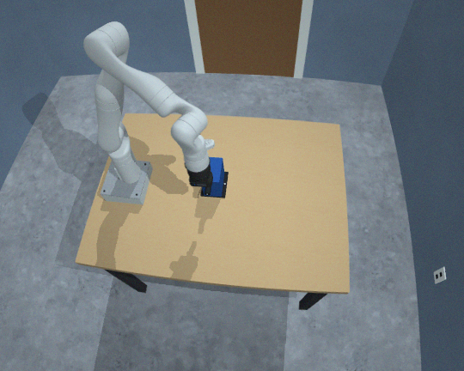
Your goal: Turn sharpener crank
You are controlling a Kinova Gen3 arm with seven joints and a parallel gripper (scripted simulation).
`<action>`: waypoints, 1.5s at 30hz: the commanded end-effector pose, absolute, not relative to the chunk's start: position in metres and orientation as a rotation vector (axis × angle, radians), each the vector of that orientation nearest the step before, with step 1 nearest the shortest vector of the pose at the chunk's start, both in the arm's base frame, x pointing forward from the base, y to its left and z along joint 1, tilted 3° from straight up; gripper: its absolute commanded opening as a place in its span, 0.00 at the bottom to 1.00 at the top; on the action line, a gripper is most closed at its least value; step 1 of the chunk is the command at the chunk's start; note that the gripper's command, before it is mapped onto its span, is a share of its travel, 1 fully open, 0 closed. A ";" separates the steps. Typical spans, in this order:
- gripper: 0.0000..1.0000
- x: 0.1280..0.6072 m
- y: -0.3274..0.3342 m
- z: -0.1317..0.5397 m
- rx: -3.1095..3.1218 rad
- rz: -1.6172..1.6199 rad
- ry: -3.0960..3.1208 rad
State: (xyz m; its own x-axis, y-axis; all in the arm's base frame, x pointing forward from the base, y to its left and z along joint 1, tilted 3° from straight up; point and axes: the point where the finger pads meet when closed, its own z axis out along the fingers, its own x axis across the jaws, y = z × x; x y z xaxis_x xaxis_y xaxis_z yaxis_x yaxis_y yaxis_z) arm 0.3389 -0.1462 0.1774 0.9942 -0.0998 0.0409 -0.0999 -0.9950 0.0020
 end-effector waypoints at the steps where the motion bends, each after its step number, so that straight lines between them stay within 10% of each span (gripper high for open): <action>1: 0.00 0.337 -0.145 0.179 3.139 0.067 -0.184; 26: 0.00 0.337 -0.145 0.179 3.139 0.067 -0.184; 27: 0.97 0.337 -0.145 0.179 3.139 0.067 -0.184; 45: 0.97 0.337 -0.145 0.179 3.139 0.067 -0.184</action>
